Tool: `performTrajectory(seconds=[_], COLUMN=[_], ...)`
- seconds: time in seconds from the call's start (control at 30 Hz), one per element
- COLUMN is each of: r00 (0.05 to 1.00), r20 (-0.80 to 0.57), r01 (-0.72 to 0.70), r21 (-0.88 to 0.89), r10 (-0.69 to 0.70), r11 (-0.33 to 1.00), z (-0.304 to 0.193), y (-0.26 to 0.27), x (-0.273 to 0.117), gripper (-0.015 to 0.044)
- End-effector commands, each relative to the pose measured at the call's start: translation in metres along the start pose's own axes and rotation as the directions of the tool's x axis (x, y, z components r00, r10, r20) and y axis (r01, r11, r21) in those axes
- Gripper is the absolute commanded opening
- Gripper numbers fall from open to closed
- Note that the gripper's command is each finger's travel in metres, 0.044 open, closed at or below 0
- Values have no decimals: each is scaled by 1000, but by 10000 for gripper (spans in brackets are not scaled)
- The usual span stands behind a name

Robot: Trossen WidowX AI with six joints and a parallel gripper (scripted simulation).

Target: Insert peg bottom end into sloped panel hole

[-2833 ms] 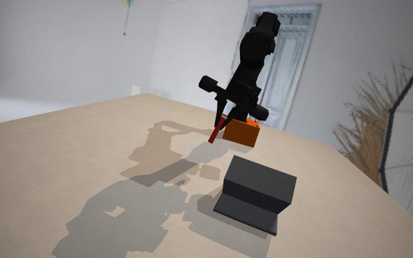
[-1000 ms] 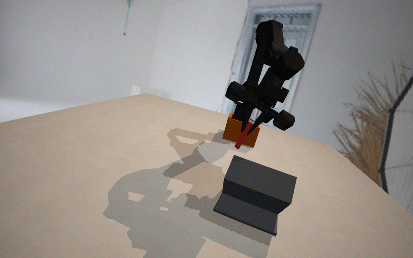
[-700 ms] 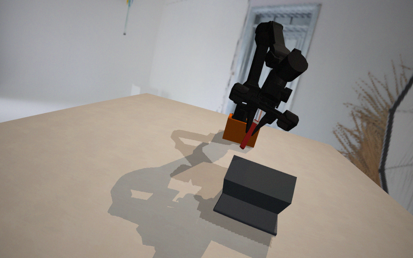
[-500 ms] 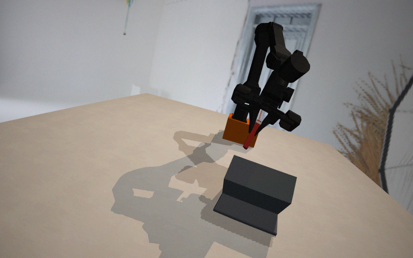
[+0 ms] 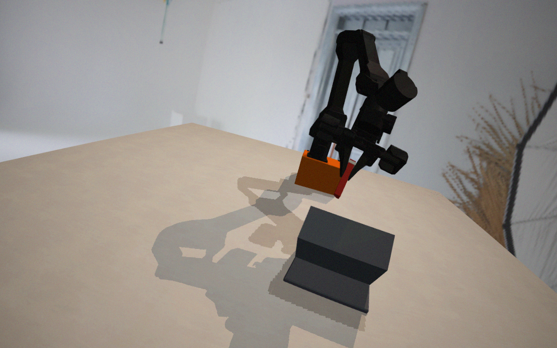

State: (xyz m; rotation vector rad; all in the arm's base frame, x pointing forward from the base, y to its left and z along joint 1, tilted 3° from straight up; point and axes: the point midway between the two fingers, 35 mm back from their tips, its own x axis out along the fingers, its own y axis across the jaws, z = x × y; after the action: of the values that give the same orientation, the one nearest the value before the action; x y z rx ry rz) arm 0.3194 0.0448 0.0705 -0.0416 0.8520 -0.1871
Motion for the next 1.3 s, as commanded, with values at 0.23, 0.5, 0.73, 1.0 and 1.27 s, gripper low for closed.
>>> performTrajectory(seconds=[0.23, 0.5, 0.73, 1.0, 1.27], r00=[998, 996, 995, 993, 992], r20=[57, 87, 95, 106, 116], r01=[-23, -41, -46, -54, -61], r21=[51, 77, 85, 94, 104], r10=[20, 34, 38, 44, 49], r11=[998, 996, 995, 994, 993], z=[-4, -5, -4, -2, -1], y=[10, 16, 19, 22, 24], x=[-8, -11, -6, 2, 9], gripper=[0, 0, 0, 0, 0])
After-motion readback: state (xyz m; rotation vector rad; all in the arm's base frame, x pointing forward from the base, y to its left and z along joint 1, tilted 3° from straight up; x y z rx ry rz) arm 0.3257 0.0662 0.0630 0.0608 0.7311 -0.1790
